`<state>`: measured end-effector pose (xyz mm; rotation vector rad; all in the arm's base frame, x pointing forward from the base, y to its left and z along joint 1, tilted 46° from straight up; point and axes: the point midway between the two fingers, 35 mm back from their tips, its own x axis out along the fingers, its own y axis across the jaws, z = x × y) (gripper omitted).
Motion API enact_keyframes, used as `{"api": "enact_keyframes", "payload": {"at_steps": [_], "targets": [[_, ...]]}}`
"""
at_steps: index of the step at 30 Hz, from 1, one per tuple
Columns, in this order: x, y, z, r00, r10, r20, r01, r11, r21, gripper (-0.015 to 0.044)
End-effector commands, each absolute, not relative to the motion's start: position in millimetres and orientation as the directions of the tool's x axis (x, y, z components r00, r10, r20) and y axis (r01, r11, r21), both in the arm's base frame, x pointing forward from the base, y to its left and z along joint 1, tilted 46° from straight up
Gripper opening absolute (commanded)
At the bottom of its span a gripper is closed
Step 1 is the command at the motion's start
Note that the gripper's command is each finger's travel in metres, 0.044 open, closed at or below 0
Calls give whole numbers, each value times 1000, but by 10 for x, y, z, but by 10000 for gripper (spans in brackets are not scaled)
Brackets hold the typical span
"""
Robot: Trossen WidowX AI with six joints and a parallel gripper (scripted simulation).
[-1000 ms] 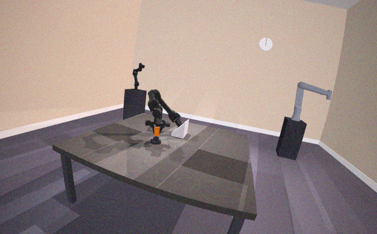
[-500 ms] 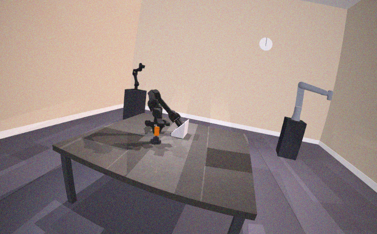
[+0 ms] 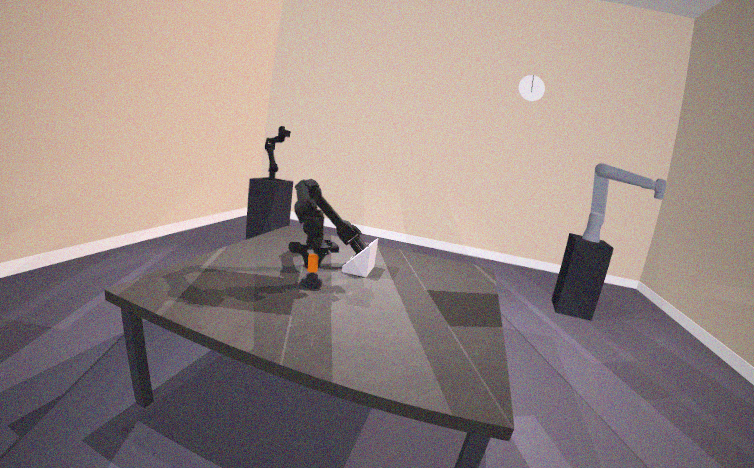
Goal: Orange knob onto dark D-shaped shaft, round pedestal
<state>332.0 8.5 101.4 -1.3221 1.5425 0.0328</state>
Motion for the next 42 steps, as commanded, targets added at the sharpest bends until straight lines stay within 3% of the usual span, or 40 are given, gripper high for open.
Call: {"api": "enact_keyframes", "payload": {"at_steps": [1, 13, 42], "targets": [[3338, 95, 1032, 171, -700, -693, -728, 384, -568, 0], [3296, 115, 1039, 171, -700, -693, -850, 250, -463, 0], [3287, 117, 1036, 171, -700, -693, -855, 244, -458, 0]]}}
